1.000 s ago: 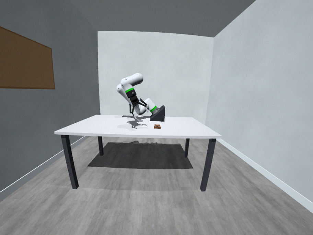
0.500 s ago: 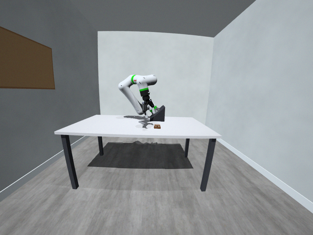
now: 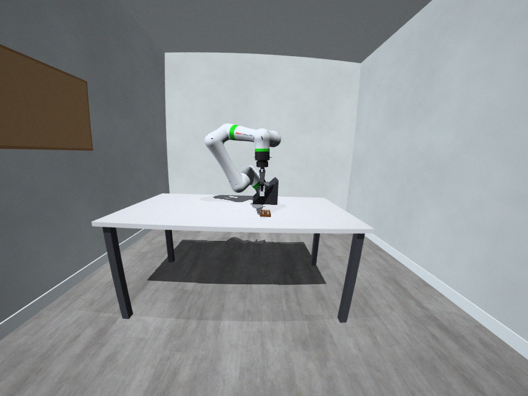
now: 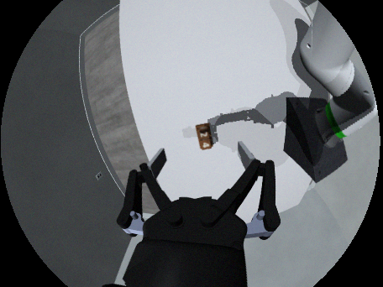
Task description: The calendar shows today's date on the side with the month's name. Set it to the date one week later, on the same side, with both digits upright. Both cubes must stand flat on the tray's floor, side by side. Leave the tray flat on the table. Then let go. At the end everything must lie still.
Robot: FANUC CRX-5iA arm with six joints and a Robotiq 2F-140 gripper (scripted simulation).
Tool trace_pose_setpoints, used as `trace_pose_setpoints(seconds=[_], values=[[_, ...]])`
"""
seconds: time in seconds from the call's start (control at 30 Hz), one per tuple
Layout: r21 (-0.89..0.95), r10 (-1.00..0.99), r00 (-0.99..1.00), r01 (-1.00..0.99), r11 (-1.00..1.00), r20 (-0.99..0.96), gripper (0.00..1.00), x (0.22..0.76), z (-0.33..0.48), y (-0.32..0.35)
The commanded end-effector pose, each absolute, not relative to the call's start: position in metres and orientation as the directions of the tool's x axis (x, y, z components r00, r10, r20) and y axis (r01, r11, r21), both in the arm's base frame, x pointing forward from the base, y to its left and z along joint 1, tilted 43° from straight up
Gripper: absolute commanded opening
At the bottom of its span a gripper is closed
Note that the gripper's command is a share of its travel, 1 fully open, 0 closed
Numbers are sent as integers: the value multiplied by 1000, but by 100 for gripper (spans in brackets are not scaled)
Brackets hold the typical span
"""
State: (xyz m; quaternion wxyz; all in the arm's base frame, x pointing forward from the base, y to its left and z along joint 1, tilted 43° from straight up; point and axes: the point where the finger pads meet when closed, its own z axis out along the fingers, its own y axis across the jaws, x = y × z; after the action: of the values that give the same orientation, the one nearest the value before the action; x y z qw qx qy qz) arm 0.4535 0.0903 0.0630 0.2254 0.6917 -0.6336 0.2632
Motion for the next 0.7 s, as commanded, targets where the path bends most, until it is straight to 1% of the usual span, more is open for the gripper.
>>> trace_pose_setpoints(seconds=[0.0, 0.4, 0.67], values=[[19, -723, 138, -985, -170, 677, 100, 446, 58, 96], [20, -721, 140, -985, -172, 678, 100, 446, 58, 95], [22, -722, 141, -985, -172, 677, 100, 448, 36, 76]])
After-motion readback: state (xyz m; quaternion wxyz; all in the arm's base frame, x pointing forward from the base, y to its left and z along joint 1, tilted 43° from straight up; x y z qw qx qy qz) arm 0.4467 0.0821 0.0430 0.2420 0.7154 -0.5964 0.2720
